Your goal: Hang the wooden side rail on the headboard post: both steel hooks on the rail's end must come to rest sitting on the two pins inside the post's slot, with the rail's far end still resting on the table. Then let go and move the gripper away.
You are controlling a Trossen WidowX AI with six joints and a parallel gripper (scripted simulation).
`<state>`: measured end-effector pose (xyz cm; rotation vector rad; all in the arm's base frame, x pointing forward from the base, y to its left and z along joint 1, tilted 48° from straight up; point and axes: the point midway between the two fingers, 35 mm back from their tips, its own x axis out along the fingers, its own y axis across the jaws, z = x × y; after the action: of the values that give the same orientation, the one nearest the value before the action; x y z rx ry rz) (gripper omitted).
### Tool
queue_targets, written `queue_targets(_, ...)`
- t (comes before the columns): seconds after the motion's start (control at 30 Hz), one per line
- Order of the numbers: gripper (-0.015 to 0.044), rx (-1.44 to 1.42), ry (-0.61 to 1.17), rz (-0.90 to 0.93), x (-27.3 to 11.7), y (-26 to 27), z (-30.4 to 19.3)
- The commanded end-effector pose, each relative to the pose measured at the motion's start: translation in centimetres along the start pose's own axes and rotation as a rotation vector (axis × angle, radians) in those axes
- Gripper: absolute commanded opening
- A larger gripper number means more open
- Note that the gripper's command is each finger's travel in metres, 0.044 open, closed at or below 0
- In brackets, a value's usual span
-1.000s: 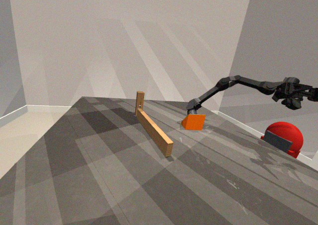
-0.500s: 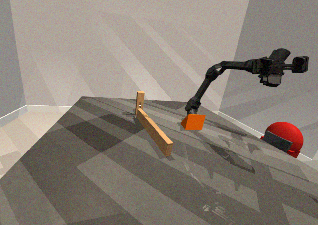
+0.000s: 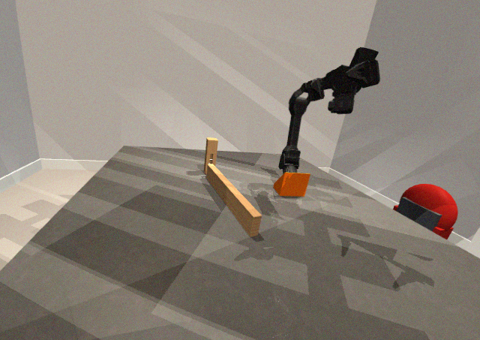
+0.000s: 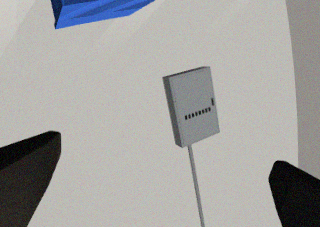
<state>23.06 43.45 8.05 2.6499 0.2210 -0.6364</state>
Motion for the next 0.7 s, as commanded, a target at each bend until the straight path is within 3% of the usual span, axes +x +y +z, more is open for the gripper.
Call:
queue_targets(0.0, 0.0440, 0.044, -0.050, 0.130, 3.0, 6.7, -0.7)
queue_targets(0.33, 0.0440, 0.138, -0.177, 0.422, 6.6, 22.5, 0.2)
queue_targets(0.67, 0.0440, 0.233, -0.327, 0.720, 4.9, 37.6, 4.8)
